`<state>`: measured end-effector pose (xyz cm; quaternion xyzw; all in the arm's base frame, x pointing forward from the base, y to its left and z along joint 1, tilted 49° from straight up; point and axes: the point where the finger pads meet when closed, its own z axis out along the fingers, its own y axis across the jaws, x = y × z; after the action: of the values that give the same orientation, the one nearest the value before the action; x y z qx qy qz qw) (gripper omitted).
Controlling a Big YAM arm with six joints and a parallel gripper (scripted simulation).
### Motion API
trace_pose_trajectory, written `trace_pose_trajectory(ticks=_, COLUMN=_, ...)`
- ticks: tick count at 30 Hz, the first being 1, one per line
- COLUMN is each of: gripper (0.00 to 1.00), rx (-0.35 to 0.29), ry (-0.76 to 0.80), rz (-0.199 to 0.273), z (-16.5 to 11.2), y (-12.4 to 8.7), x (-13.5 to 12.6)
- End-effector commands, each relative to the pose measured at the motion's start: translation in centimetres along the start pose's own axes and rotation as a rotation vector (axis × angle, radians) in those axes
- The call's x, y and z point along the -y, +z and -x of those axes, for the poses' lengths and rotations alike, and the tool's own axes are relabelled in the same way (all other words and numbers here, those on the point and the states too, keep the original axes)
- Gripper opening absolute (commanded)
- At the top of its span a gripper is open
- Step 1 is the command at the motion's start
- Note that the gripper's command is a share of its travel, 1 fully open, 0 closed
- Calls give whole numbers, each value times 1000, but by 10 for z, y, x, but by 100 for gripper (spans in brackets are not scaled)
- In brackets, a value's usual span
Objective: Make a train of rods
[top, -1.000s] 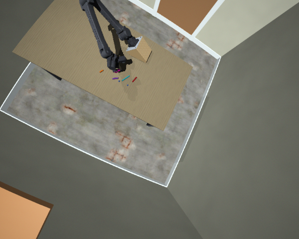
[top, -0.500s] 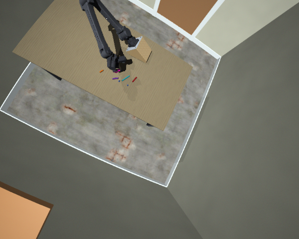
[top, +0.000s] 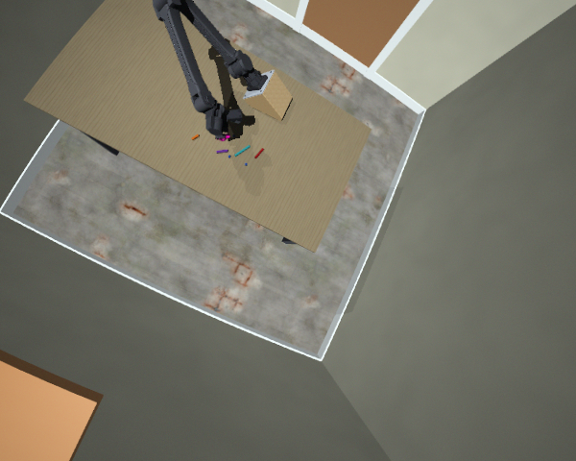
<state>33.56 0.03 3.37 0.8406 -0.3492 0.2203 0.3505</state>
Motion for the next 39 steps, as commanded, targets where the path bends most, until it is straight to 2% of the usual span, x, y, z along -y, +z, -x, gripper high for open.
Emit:
trace_pose_trajectory(ticks=1, gripper=100, rx=2, ry=123, rz=3, z=-10, y=-1, x=8)
trace_pose_trajectory(ticks=3, gripper=100, rx=4, ry=160, rz=12, z=-6, y=2, x=4)
trace_pose_trajectory(ticks=6, gripper=100, rx=1, ry=283, rz=0, z=-14, y=-3, x=12)
trace_pose_trajectory(ticks=8, gripper=100, rx=1, ry=283, rz=0, z=-14, y=-3, x=12)
trace_pose_trajectory(ticks=9, gripper=100, rx=1, ry=343, rz=1, z=-13, y=-2, x=12)
trace_pose_trajectory(ticks=11, gripper=100, rx=3, ry=328, rz=13, z=-6, y=2, x=6)
trace_pose_trajectory(ticks=12, gripper=100, rx=2, ry=413, rz=2, z=-14, y=-2, x=13)
trace_pose_trajectory(ticks=14, gripper=100, rx=2, ry=409, rz=2, z=-13, y=-1, x=12)
trace_pose_trajectory(ticks=15, gripper=100, rx=2, ry=487, rz=-1, z=-16, y=-3, x=15)
trace_pose_trajectory(ticks=17, gripper=100, rx=1, ry=475, rz=4, z=-11, y=-1, x=12)
trace_pose_trajectory(ticks=18, gripper=100, rx=2, ry=562, rz=0, z=-17, y=-3, x=16)
trace_pose_trajectory(ticks=21, gripper=100, rx=1, ry=547, rz=9, z=-10, y=0, x=11)
trace_pose_trajectory(ticks=22, gripper=100, rx=2, ry=642, rz=0, z=-18, y=-3, x=17)
trace_pose_trajectory(ticks=25, gripper=100, rx=2, ry=642, rz=0, z=-18, y=-3, x=17)
trace_pose_trajectory(ticks=26, gripper=100, rx=1, ry=720, rz=-1, z=-17, y=-3, x=17)
trace_pose_trajectory(ticks=29, gripper=100, rx=0, ry=705, rz=11, z=-10, y=1, x=12)
trace_pose_trajectory(ticks=30, gripper=100, rx=2, ry=810, rz=0, z=-20, y=-3, x=19)
trace_pose_trajectory(ticks=33, gripper=100, rx=0, ry=794, rz=9, z=-13, y=0, x=14)
trace_pose_trajectory(ticks=34, gripper=100, rx=2, ry=898, rz=-1, z=-21, y=-3, x=20)
trace_pose_trajectory(ticks=38, gripper=100, rx=0, ry=880, rz=8, z=-13, y=0, x=15)
trace_pose_trajectory(ticks=39, gripper=100, rx=2, ry=988, rz=-1, z=-22, y=-3, x=22)
